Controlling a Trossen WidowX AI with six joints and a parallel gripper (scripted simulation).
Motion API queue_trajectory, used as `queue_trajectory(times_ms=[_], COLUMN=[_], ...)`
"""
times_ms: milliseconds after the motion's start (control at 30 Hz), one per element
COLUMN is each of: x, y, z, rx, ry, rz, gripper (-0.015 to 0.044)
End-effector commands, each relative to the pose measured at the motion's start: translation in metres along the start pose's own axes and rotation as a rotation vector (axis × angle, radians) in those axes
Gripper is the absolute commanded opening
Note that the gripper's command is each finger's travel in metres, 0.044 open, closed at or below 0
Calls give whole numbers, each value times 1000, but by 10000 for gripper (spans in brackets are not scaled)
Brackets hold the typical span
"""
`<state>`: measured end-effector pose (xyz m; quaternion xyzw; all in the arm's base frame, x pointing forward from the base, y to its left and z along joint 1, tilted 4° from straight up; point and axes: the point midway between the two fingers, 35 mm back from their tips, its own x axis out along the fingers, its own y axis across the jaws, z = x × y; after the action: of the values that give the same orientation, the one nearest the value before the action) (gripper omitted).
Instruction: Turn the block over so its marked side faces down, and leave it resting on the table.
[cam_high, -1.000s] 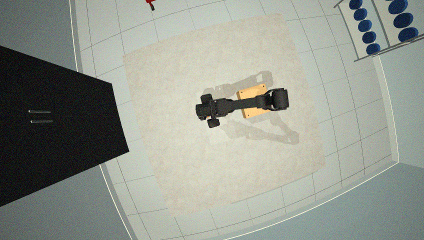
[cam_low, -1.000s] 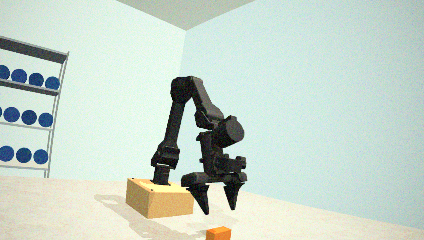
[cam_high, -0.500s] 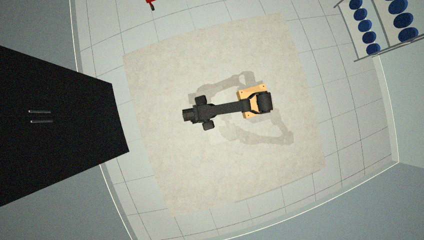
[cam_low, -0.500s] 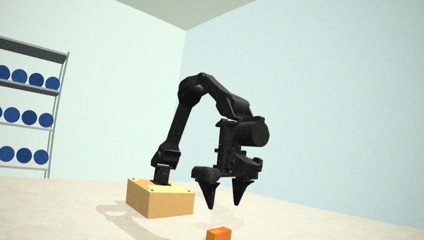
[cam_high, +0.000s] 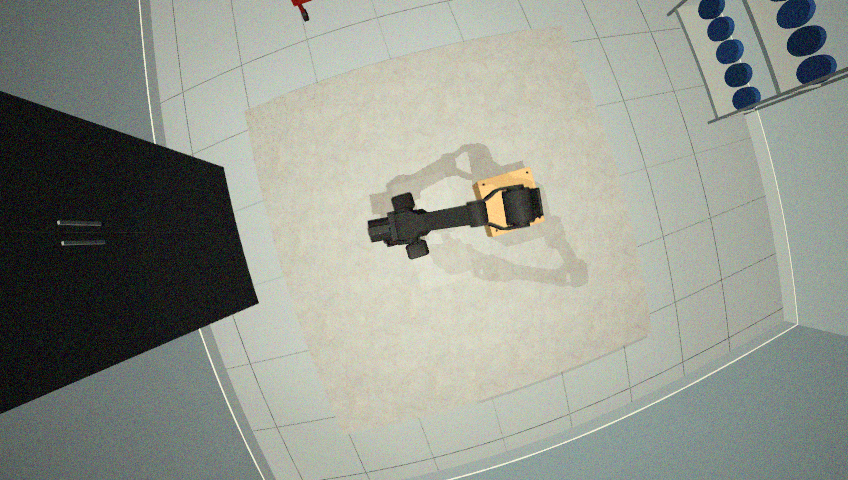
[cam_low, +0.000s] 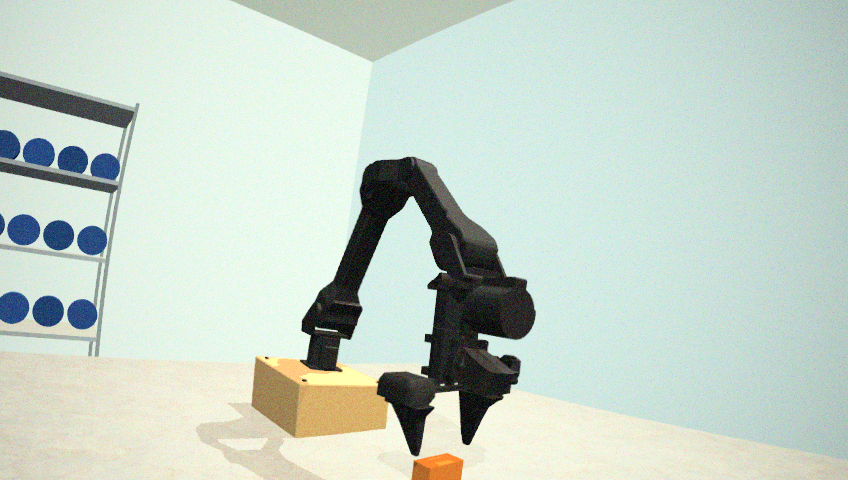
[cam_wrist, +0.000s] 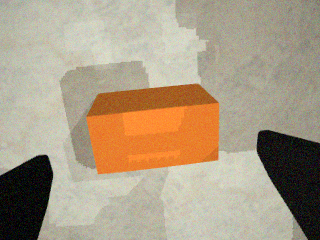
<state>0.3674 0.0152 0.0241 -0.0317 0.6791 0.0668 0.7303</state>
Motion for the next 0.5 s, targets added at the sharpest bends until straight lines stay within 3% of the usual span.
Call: queue_trajectory(times_ms=[0,467], x=[6,29], y=[0,0], z=[0,-1], rx=[3,3], ry=[2,2], rz=[-3,-2], gripper=[440,440])
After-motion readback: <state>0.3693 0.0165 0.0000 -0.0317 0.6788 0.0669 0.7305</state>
